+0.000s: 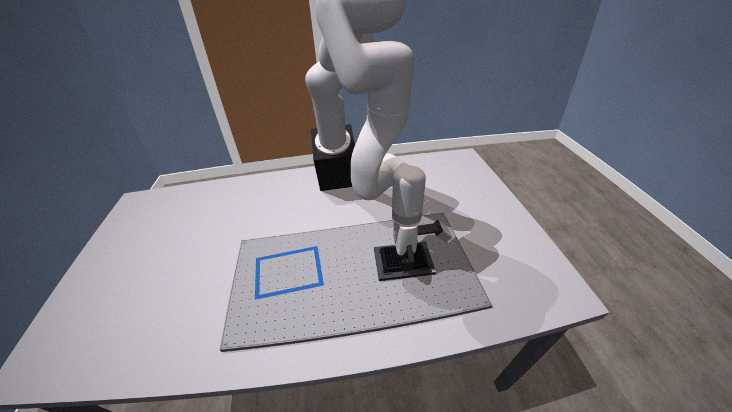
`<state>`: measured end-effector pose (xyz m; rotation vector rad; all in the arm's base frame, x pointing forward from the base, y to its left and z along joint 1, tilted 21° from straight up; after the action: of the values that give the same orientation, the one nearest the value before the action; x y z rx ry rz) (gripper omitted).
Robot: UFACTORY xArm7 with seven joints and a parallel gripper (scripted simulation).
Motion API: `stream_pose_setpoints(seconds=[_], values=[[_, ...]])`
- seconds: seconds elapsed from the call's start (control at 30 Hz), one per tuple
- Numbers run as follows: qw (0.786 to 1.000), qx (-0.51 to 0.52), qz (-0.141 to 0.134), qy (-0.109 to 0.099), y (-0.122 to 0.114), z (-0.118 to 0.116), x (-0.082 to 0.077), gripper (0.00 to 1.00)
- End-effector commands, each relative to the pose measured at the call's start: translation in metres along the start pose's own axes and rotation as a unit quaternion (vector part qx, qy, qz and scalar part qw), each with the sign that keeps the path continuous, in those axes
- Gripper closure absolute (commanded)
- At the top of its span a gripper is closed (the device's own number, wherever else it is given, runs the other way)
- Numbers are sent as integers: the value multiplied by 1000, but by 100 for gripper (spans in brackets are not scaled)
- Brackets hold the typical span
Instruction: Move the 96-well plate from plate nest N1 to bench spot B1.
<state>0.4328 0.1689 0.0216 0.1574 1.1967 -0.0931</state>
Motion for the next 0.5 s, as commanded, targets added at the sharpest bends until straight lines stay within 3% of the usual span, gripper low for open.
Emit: stream_pose_setpoints(seconds=[0.0,0.43,0.47], values=[[1000,0,1,-1,1,1,-1,0],[1000,0,1,-1,1,1,-1,0],[1000,0,1,-1,1,1,-1,100]])
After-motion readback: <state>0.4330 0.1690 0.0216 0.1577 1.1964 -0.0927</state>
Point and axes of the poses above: the point where the finger pads meet when closed, its own x axis out along the fingers, its own z axis across the jaws, y = z × x, the point moved 3 cm from there along -x, back along the fingers, and after that the axes turned 8 degrees about x, right-handed, at the moved point
